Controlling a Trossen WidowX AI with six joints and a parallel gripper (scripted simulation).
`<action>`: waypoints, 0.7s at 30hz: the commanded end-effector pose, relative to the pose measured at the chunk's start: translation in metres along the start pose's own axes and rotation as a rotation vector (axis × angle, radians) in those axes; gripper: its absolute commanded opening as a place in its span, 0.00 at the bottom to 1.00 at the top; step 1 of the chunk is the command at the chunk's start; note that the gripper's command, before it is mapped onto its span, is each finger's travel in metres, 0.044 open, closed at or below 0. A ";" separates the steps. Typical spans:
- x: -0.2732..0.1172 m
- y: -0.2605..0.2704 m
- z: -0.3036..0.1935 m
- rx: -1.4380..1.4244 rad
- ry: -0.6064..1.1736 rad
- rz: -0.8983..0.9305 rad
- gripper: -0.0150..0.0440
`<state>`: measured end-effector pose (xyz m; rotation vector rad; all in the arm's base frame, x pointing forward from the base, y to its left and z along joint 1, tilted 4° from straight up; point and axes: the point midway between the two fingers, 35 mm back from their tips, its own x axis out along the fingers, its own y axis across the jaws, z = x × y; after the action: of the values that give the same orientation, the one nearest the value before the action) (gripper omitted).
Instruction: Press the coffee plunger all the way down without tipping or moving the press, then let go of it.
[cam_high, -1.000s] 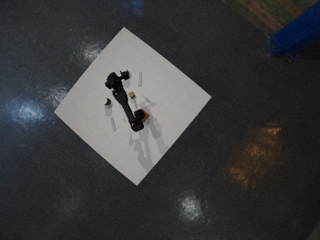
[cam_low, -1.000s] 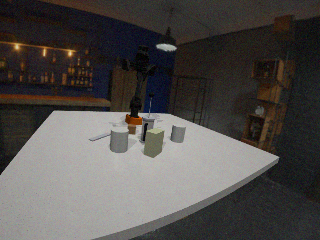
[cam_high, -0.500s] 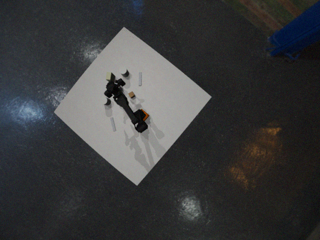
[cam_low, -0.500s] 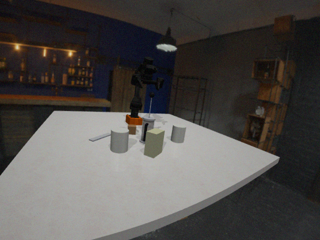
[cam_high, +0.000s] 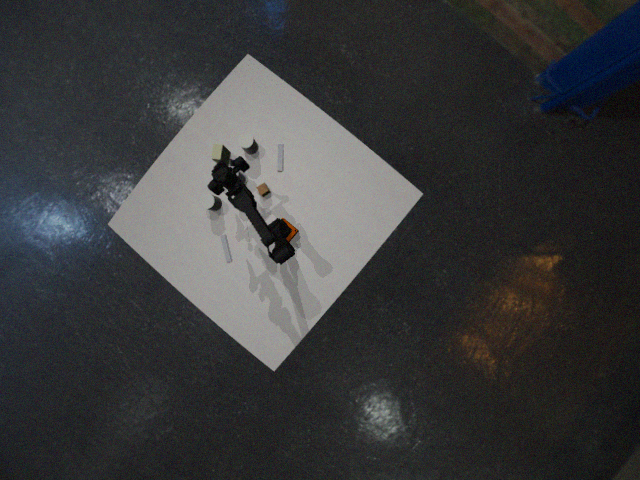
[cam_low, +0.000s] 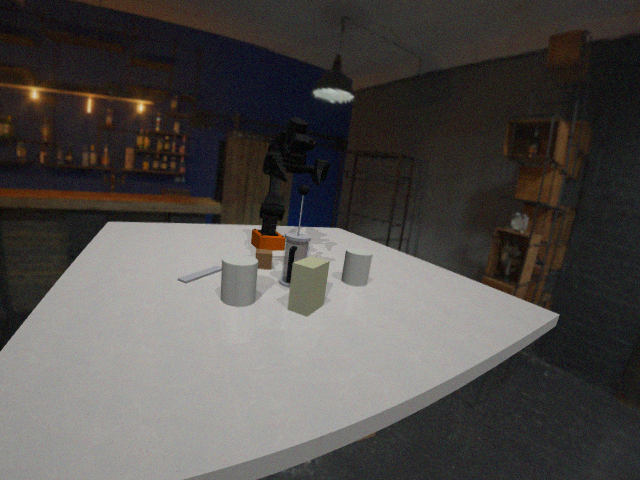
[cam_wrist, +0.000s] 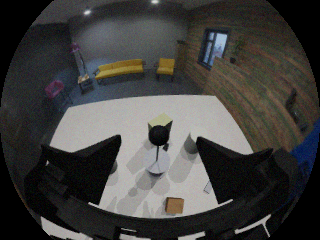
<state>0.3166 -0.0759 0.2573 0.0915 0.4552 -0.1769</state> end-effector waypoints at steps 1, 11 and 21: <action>0.008 0.000 -0.002 0.003 0.003 -0.002 1.00; 0.024 0.000 -0.002 0.003 0.001 -0.001 1.00; 0.028 0.000 -0.003 0.003 0.001 -0.001 0.73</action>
<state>0.3397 -0.0793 0.2431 0.0920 0.4572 -0.1753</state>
